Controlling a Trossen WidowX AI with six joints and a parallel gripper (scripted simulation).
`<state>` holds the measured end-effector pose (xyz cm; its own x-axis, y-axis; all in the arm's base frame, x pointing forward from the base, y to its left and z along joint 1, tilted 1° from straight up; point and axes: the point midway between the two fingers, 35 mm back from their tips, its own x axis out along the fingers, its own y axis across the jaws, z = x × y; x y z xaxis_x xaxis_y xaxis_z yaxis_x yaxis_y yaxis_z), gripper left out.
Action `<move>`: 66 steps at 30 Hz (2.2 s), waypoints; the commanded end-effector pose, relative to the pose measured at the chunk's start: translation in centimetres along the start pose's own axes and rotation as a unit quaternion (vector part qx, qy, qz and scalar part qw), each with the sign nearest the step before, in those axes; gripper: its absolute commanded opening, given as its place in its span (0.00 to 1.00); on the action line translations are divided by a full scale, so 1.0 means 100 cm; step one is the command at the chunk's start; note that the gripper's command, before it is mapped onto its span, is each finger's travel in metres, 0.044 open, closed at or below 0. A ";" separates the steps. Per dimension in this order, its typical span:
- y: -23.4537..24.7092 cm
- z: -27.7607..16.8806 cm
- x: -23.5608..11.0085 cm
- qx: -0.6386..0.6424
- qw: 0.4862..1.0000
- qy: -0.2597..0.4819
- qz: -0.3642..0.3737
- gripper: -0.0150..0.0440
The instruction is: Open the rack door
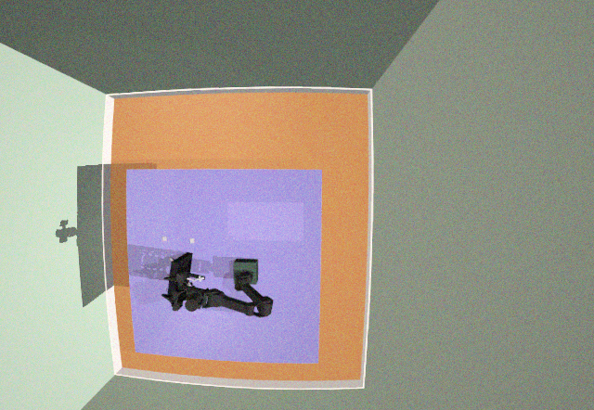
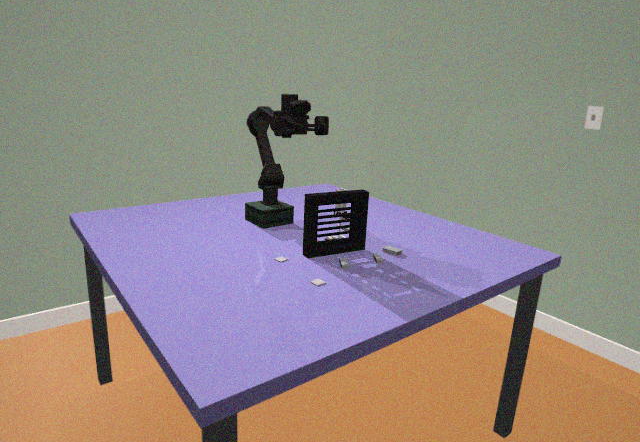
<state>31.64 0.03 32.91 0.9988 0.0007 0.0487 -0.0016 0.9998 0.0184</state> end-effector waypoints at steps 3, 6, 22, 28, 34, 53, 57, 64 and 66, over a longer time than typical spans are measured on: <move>0.002 -0.003 0.005 0.004 1.000 0.017 0.003 0.80; 0.007 -0.010 0.013 0.010 0.999 0.052 0.010 0.73; 0.037 -0.054 0.046 0.046 0.969 0.241 0.029 0.73; 0.048 -0.069 0.052 0.049 0.950 0.307 0.034 0.73; 0.059 -0.084 0.054 0.051 0.926 0.371 0.035 0.73; 0.091 -0.124 0.045 0.038 0.828 0.558 0.028 0.73; 0.098 -0.130 0.040 0.032 0.803 0.594 0.024 0.73; 0.108 -0.139 0.030 0.018 0.757 0.654 0.015 0.73; 0.110 -0.142 0.027 0.014 0.742 0.670 0.012 0.73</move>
<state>35.30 10.85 19.51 0.2069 0.0634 -0.9763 -0.0073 0.9980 0.0632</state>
